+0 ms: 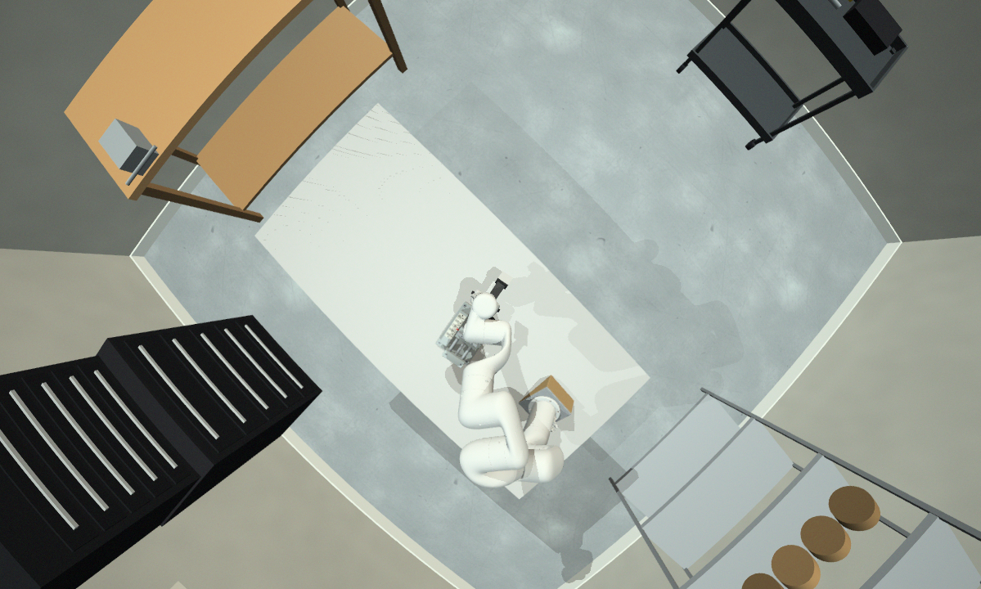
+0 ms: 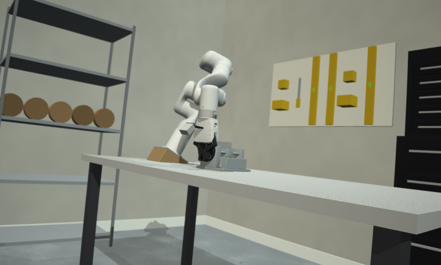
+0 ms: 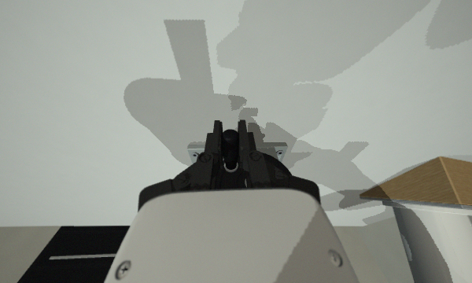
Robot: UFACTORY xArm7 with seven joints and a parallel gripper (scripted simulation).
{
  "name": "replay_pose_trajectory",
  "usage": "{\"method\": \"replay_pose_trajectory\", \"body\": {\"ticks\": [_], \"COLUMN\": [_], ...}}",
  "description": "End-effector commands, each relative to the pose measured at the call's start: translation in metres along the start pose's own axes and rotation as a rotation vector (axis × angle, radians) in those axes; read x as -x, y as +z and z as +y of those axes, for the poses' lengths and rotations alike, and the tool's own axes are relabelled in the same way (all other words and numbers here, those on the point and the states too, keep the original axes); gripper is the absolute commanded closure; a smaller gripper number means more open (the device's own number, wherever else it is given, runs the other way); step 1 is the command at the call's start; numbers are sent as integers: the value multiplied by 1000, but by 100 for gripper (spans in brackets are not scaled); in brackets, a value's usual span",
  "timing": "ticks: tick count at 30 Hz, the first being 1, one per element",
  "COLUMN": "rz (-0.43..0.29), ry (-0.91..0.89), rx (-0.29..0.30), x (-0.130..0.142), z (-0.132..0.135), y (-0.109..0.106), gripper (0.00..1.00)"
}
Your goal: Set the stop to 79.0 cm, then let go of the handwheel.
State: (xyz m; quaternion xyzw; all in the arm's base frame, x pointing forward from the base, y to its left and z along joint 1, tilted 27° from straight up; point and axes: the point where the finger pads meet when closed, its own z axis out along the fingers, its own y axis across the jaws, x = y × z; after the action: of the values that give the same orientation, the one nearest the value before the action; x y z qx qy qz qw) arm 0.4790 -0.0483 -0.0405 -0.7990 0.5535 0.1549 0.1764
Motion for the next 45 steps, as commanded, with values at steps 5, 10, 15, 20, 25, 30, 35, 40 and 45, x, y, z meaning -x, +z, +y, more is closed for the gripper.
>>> {"method": "replay_pose_trajectory", "body": {"ticks": [5, 10, 15, 20, 25, 30, 35, 40, 45], "rz": [2, 2, 2, 2, 2, 2, 2, 2, 2], "ry": [1, 1, 1, 1, 1, 1, 1, 1, 1], "rx": [-1, -1, -1, -1, -1, -1, -1, -1, -1], "x": [-2, -1, -1, -1, -1, -1, -1, -1, -1], "z": [-9, -7, 0, 5, 15, 25, 31, 41, 50], "y": [-21, -35, -46, -50, -54, -55, -54, -49, -40], "gripper": [94, 94, 94, 94, 94, 94, 94, 94, 94]}}
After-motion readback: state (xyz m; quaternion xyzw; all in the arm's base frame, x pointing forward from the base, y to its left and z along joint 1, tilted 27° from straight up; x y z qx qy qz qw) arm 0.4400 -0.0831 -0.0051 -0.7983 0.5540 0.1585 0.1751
